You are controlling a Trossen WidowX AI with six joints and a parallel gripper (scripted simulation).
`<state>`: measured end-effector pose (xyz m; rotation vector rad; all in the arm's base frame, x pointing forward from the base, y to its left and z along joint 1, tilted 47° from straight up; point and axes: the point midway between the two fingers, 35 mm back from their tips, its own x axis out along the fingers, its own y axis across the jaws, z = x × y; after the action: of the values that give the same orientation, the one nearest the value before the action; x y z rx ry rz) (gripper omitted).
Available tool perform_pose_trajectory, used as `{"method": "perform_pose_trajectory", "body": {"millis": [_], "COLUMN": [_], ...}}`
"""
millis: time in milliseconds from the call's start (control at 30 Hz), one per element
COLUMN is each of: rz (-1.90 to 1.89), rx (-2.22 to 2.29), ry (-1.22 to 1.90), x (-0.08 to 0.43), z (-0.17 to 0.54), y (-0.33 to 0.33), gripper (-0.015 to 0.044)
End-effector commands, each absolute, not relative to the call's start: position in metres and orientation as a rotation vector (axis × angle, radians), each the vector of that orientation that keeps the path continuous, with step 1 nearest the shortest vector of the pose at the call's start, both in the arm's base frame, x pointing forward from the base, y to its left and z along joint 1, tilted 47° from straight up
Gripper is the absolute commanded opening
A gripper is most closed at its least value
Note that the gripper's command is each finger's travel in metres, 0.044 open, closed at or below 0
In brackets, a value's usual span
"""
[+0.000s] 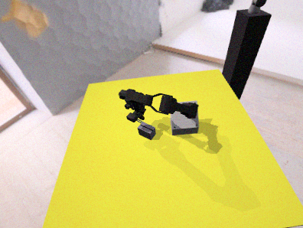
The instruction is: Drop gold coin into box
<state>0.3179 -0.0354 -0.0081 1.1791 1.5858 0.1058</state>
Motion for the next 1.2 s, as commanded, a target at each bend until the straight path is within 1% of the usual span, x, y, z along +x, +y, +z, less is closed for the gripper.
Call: {"method": "perform_pose_trajectory", "body": {"millis": [0,667,1167], "rz": [0.105,0.110,0.111], "rx": [1.185,1.189,1.184], "ry": [1.584,1.587,1.589], "x": [0.315,0.293,0.293], "z": [-0.002,0.026,0.026], "y": [-0.029,0.005,0.004], "gripper": [0.0000,0.0000,0.0000]}}
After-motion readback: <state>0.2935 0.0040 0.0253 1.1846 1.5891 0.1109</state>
